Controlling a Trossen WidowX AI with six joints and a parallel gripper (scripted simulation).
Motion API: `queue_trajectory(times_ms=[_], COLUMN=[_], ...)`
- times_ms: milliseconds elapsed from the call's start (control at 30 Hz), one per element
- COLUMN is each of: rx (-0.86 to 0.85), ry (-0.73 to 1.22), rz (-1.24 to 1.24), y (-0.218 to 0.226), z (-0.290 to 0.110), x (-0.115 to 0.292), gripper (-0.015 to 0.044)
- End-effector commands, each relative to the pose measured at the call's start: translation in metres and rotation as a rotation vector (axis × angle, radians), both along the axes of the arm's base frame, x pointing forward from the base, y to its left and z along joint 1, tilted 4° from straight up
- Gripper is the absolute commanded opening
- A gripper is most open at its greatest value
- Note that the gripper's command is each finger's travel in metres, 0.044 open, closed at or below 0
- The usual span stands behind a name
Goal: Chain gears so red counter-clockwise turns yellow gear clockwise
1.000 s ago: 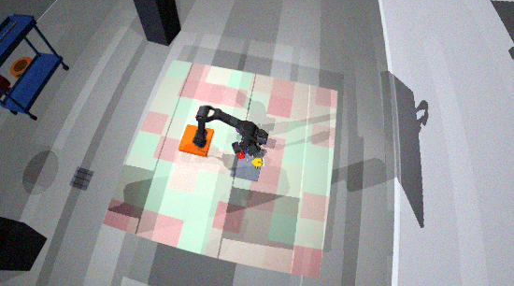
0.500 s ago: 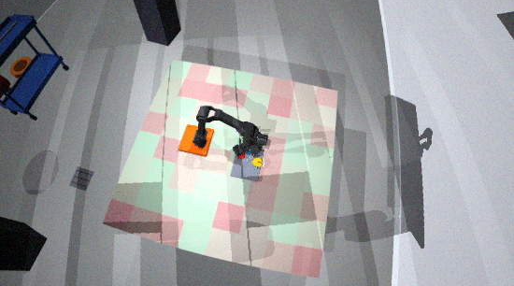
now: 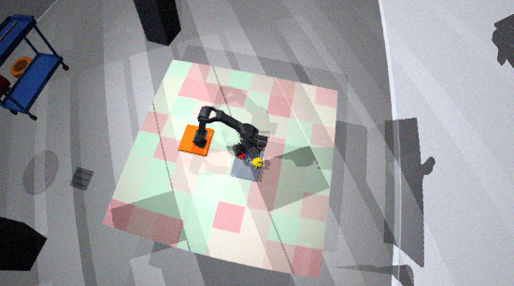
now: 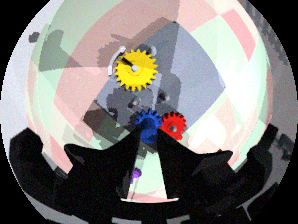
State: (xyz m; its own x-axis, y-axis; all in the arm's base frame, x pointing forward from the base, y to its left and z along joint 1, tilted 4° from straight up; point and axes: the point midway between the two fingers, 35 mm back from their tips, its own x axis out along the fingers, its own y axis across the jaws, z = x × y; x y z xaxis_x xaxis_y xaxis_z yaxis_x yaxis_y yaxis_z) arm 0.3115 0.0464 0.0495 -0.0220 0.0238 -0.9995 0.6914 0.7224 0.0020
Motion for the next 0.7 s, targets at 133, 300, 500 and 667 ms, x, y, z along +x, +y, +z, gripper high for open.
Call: queue_trajectory(times_ms=[133,300,500,667], rx=[-0.009,-0.012,-0.01,-0.007], ry=[0.012,0.015,0.013,0.011], rz=[-0.197,-0.308,-0.248,-0.125], y=[-0.0006,-0.0015,-0.0011,-0.0004], z=[-0.0118,-0.0105,-0.0108,-0.0108], x=[-0.0031,-0.003,-0.0024,-0.0025], gripper=[0.0,0.0,0.0,0.0])
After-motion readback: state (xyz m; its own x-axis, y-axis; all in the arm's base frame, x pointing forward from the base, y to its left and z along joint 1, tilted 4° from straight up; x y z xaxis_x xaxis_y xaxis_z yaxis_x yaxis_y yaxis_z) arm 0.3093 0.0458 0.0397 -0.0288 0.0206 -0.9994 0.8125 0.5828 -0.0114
